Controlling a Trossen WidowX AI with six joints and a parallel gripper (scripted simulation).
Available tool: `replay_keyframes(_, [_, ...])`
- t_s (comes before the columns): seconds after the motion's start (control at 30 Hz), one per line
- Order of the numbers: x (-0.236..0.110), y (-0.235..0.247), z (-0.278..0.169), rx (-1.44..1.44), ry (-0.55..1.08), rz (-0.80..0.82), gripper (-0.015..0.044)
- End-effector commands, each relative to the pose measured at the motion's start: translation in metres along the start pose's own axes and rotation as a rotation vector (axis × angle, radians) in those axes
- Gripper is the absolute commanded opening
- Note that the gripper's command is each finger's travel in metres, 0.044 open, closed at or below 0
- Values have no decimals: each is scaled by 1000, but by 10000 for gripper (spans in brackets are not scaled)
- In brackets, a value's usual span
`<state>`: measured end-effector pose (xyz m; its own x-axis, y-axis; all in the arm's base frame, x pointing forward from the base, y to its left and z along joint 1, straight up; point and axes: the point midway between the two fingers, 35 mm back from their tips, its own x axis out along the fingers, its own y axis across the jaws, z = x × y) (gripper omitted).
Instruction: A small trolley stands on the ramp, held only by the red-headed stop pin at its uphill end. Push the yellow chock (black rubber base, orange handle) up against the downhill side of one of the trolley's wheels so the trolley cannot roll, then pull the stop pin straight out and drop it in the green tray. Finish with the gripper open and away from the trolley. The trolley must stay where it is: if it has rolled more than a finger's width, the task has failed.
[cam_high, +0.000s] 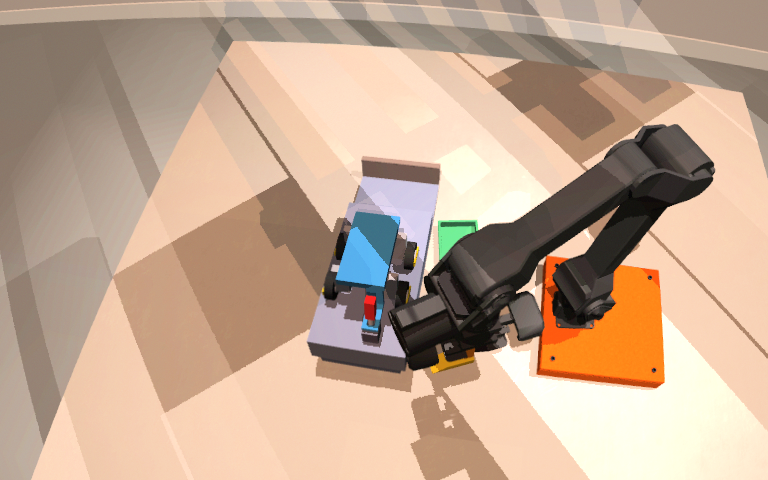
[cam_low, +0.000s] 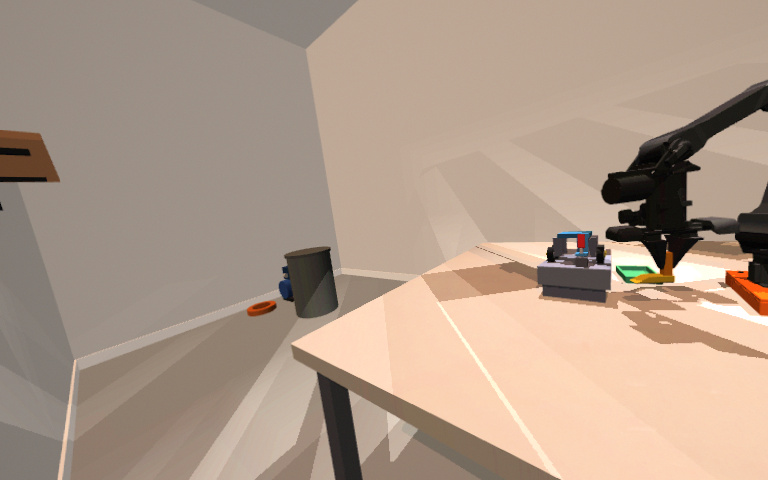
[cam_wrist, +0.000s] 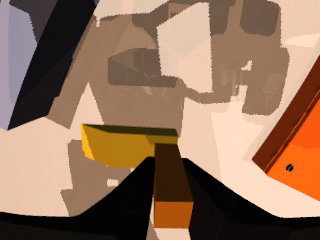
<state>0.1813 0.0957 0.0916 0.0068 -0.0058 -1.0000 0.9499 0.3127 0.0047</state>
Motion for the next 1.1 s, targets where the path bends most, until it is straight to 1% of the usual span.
replay_keyframes(0.0, [-15,1,0,-1,6,15,0])
replay_keyframes(0.77, [-84,6,-2,-1,7,15,0])
replay_keyframes(1.07, [-88,7,-3,-24,6,15,0])
